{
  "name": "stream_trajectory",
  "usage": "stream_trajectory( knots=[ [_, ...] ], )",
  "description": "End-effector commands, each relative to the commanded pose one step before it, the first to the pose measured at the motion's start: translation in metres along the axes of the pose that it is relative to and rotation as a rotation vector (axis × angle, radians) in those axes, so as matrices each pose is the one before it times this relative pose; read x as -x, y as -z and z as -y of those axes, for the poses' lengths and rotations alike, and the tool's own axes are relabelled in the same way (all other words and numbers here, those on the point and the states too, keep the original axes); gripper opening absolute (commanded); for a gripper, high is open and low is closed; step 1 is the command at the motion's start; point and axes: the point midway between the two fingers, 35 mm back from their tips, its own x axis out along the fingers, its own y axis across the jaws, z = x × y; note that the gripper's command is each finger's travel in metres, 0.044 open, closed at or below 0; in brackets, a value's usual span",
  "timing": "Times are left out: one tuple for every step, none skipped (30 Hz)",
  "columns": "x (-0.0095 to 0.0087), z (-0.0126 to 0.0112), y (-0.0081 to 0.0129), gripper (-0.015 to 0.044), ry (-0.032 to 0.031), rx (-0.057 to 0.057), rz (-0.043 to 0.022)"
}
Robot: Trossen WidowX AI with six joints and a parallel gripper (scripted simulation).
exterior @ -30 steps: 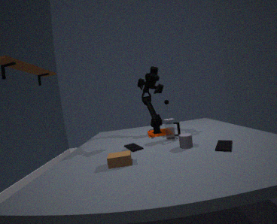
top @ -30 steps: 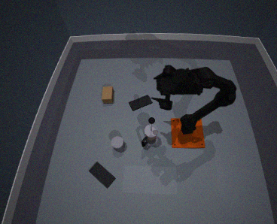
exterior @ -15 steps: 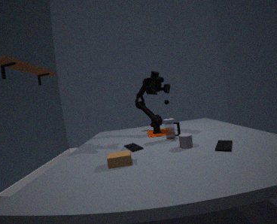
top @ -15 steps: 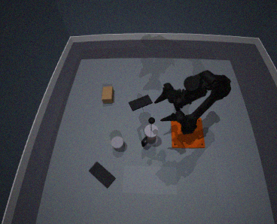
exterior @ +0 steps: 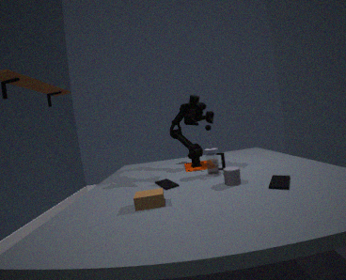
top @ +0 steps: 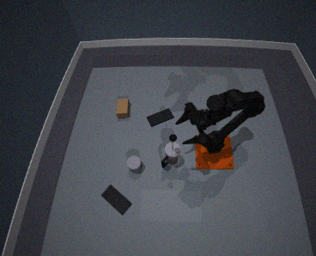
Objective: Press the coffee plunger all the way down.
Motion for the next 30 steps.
stream_trajectory(
  knots=[
    [-0.00824,-0.00089,0.00297,0.0440,-0.00055,0.0039,-0.00798],
    [-0.00160,-0.00012,-0.00004,0.0440,-0.00003,0.0000,0.00008],
    [-0.00160,-0.00010,-0.00003,0.0440,-0.00003,0.0000,0.00009],
    [-0.00159,-0.00008,-0.00003,0.0440,-0.00004,0.0000,0.00011],
    [-0.00159,-0.00006,-0.00002,0.0440,-0.00004,0.0000,0.00013],
    [-0.00159,-0.00004,-0.00001,0.0440,-0.00004,0.0000,0.00014],
    [-0.00159,-0.00002,0.00000,0.0440,-0.00004,0.0001,0.00016],
    [-0.00158,0.00001,0.00000,0.0440,-0.00001,0.0001,0.00020],
    [-0.00159,0.00002,0.00001,0.0440,-0.00004,0.0001,0.00019],
    [-0.00159,0.00004,0.00002,0.0440,-0.00003,0.0001,0.00021],
    [-0.00158,0.00006,0.00003,0.0440,-0.00003,0.0001,0.00023],
    [-0.00158,0.00008,0.00003,0.0440,-0.00003,0.0001,0.00024],
    [-0.00158,0.00009,0.00004,0.0440,-0.00003,0.0001,0.00026],
    [-0.00158,0.00011,0.00005,0.0440,-0.00003,0.0001,0.00028],
    [-0.00158,0.00013,0.00006,0.0440,-0.00002,0.0001,0.00029],
    [-0.00157,0.00015,0.00007,0.0440,-0.00002,0.0001,0.00031],
    [-0.00157,0.00017,0.00008,0.0440,-0.00002,0.0001,0.00033],
    [-0.00157,0.00019,0.00008,0.0440,-0.00002,0.0001,0.00034],
    [-0.00126,0.00017,0.00007,0.0440,-0.00001,0.0001,0.00029],
    [-0.00076,0.00011,0.00005,0.0440,-0.00001,0.0001,0.00018],
    [-0.00025,0.00004,0.00002,0.0440,0.00000,0.0000,0.00006],
    [0.00000,0.00000,0.00000,0.0414,0.00000,0.0000,0.00000],
    [0.00000,0.00000,0.00000,0.0387,0.00000,0.0000,0.00000],
    [0.00000,0.00000,0.00000,0.0361,0.00000,0.0000,0.00000],
    [0.00000,0.00000,0.00000,0.0335,0.00000,0.0000,0.00000],
    [0.00000,0.00000,0.00000,0.0309,0.00000,0.0000,0.00000],
    [0.00000,0.00000,0.00000,0.0282,0.00000,0.0000,0.00000],
    [0.00000,0.00000,0.00000,0.0256,0.00000,0.0000,0.00000],
    [0.00000,0.00000,0.00000,0.0230,0.00000,0.0000,0.00000],
    [0.00000,0.00000,0.00000,0.0204,0.00000,0.0000,0.00000]
  ],
)
